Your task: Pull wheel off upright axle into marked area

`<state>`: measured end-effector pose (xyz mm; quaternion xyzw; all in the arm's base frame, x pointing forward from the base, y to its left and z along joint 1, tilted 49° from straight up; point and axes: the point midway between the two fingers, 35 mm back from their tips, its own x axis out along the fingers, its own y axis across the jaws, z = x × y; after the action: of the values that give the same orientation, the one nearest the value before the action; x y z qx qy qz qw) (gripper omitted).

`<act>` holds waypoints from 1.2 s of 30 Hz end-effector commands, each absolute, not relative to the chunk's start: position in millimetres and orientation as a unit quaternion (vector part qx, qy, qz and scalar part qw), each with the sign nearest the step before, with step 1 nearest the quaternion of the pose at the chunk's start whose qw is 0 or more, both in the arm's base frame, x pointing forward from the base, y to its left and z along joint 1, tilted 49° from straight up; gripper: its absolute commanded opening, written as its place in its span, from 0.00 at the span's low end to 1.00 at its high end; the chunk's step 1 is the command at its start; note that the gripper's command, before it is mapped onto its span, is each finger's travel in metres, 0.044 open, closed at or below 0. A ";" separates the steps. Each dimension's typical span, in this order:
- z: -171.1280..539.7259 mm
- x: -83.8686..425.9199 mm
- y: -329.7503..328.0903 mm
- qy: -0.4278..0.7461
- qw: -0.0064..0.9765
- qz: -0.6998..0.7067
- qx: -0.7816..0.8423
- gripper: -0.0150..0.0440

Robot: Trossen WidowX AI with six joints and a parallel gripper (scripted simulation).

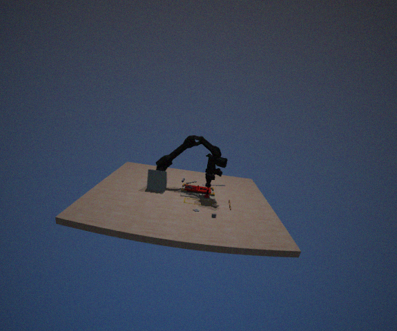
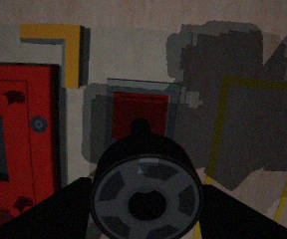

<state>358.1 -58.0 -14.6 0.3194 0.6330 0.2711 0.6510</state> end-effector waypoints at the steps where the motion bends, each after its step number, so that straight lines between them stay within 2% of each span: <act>1: -6.0 357.5 -67.4 0.630 0.657 0.270 0.314 0.25; 22: -81.5 296.0 -130.1 0.631 0.658 0.268 0.312 0.25; 36: -95.3 296.6 -115.4 0.631 0.658 0.268 0.312 0.25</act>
<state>298.1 -120.6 -89.6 0.3055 0.6310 0.2683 0.6607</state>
